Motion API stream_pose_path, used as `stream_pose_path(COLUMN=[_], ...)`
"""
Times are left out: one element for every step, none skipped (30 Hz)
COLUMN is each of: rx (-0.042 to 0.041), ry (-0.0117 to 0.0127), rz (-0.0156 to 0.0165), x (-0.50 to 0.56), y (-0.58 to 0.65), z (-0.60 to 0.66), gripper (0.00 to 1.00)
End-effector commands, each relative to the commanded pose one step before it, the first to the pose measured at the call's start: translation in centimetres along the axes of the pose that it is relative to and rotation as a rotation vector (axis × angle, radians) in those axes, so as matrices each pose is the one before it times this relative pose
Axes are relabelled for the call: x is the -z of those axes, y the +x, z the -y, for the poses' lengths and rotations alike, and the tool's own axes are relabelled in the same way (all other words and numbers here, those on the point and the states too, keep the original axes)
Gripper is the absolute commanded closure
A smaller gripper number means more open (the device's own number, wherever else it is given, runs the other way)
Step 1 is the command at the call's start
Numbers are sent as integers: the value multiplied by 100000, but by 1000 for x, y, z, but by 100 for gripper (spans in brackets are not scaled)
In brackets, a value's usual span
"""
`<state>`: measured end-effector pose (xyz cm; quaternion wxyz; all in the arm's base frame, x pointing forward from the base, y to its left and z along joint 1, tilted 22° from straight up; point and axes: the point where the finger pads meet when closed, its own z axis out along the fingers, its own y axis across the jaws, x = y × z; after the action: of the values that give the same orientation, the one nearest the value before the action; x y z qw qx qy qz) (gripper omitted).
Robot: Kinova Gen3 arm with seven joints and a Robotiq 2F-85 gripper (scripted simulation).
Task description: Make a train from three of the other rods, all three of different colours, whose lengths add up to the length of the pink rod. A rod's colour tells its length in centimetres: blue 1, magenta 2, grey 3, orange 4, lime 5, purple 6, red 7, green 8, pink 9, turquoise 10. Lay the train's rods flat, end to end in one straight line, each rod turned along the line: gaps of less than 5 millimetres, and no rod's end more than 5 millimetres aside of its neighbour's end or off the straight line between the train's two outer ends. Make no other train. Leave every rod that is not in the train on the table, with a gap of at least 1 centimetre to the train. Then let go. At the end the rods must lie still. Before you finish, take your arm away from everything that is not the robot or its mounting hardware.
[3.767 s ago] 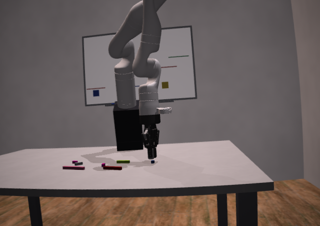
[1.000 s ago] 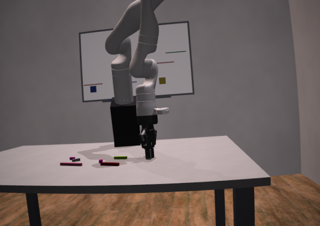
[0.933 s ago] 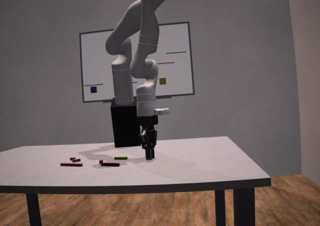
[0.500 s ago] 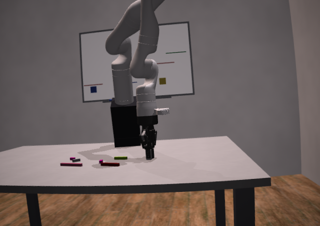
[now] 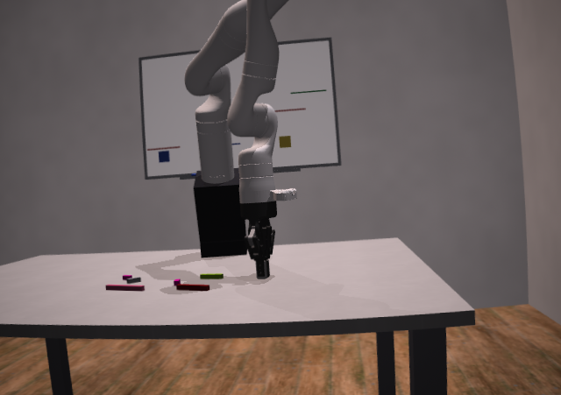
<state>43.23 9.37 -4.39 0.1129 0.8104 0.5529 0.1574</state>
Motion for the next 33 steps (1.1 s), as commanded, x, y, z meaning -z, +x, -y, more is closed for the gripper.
stream_pose_path(rx=[-8, 0, 0, 0, 0, 0, 0, 0, 0, 0, 0, 0, 0, 0, 0, 0, 0, 0, 0, 0, 0, 0, 0, 0, 0, 0, 0, 0, 0, 0, 0, 0, 0], ry=[-66, 0, 0, 0, 0, 0, 0, 0, 0, 0, 0, 0, 0, 0, 0, 0, 0, 0, 0, 0, 0, 0, 0, 0, 0, 0, 0, 0, 0, 0, 0, 0, 1], rz=[-80, 0, 0, 0, 0, 0, 0, 0, 0, 0, 0, 0, 0, 0, 0, 0, 0, 0, 0, 0, 0, 0, 0, 0, 0, 0, 0, 0, 0, 0, 0, 0, 0], x=[34, 0, 0, 0, 0, 0, 0, 0, 0, 0, 0, 0, 0, 0, 0, 4, 28, 71, 128, 195, 266, 339, 408, 472, 529, 575, 610, 633, 644, 642, 0, 0, 629], y=[33, 0, 0, 0, 0, 0, 0, 0, 0, 0, 0, 0, 0, 0, 0, 0, 0, 0, 0, 0, 0, 0, 0, 0, 0, 0, 0, -1, 0, 0, 0, 0, -1], z=[-30, 0, 0, 0, 0, 0, 0, 0, 0, 0, 0, 0, 0, 0, 0, 0, 0, 0, 0, 0, 0, 0, 0, 0, 0, 0, 0, 1, 0, 0, 0, 0, 1], gripper=[95, 95, 95, 95, 95, 95, 95, 95, 95, 95, 95, 95, 95, 95, 95, 95, 95, 95, 95, 95, 95, 95, 95, 95, 95, 95, 95, 95, 95, 95, 95, 95, 95])
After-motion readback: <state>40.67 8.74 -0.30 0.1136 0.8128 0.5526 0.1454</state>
